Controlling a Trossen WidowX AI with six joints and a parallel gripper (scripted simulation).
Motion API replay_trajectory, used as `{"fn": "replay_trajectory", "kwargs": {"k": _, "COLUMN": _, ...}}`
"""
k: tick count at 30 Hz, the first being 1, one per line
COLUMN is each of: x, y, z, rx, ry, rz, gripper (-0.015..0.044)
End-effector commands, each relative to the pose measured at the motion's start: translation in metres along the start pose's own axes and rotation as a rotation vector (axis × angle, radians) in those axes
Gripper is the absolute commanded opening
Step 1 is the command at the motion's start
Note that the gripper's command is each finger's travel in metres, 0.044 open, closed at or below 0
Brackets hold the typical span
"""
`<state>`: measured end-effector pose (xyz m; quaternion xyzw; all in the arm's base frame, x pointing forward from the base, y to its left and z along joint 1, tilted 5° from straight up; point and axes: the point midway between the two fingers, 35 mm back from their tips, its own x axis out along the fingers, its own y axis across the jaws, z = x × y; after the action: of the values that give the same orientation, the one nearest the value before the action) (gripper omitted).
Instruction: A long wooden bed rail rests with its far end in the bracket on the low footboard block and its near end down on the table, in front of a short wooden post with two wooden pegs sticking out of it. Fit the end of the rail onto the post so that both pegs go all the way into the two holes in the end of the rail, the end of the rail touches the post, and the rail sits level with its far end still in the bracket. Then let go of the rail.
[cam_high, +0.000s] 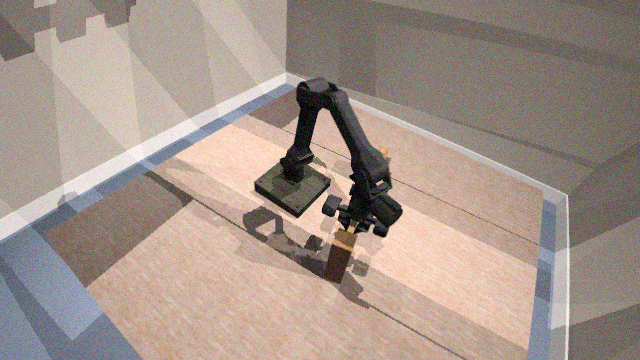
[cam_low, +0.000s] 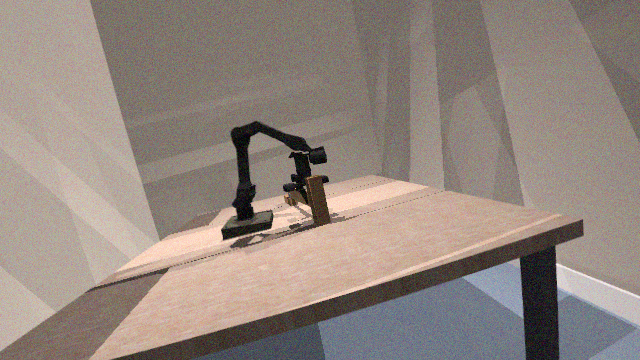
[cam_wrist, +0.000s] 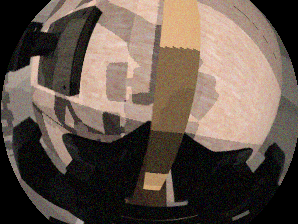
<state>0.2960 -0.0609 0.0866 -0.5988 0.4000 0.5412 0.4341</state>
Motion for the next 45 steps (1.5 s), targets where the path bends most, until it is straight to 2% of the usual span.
{"fn": "replay_trajectory", "kwargs": {"k": 1, "x": -0.004, "y": -0.004, "z": -0.004, "rx": -0.003, "ry": 0.008, "rz": -0.015, "gripper": 0.0}}
{"fn": "replay_trajectory", "kwargs": {"k": 45, "x": -0.004, "y": -0.003, "z": -0.017, "rx": -0.003, "ry": 0.009, "rz": -0.015, "gripper": 0.0}}
